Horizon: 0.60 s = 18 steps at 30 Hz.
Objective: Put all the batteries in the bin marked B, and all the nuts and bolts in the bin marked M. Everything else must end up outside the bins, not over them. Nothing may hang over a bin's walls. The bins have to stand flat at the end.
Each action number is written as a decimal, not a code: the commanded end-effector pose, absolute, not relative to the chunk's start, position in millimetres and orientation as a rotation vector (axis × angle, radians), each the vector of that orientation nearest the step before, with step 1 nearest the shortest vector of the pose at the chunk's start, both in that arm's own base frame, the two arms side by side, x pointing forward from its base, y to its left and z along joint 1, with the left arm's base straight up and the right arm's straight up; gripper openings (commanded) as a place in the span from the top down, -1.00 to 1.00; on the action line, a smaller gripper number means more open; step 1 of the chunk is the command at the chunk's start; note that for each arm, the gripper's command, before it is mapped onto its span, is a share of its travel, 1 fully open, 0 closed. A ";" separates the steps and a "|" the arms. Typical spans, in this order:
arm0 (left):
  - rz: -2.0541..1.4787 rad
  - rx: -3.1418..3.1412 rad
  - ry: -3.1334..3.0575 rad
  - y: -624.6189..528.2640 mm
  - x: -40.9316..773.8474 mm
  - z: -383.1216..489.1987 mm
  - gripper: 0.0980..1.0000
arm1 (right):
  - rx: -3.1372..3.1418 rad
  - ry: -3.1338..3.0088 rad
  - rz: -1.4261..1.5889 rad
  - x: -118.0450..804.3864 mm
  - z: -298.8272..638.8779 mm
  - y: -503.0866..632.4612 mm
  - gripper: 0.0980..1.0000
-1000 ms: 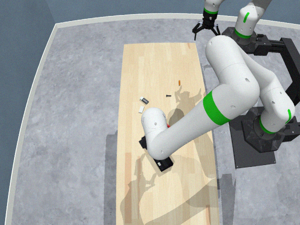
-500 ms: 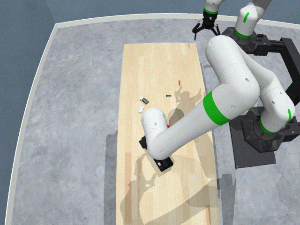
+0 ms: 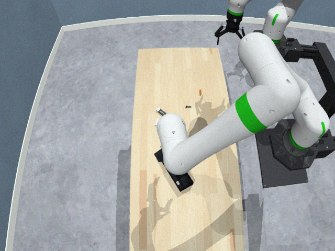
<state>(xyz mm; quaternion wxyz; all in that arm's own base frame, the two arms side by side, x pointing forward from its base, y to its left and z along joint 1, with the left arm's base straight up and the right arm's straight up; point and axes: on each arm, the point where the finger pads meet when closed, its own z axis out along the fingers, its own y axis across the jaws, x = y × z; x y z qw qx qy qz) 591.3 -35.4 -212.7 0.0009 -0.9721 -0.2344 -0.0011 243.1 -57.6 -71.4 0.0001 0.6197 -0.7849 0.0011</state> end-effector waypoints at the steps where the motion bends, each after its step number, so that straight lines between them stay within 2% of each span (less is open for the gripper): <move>1: -0.006 -3.053 -0.736 -35.4 591.8 -176.7 -1.00 | 1.947 -2.466 0.005 243.5 -71.2 -57.8 -1.00; 5: -0.006 -3.053 -0.736 -35.5 591.7 -149.3 -1.00 | 1.947 -2.466 0.005 243.5 -71.2 -57.8 -1.00; 14: -0.006 -3.053 -0.736 -35.5 591.7 -149.3 -1.00 | 1.947 -2.466 0.005 243.5 -71.2 -57.8 -1.00; 15: -0.006 -3.070 -0.660 -43.1 588.7 -151.0 0.70 | 1.947 -2.466 0.005 243.5 -71.2 -57.8 -1.00; 18: -0.006 -3.106 -0.458 -65.9 579.7 -156.1 0.70 | 1.947 -2.466 0.005 243.5 -71.2 -57.8 -1.00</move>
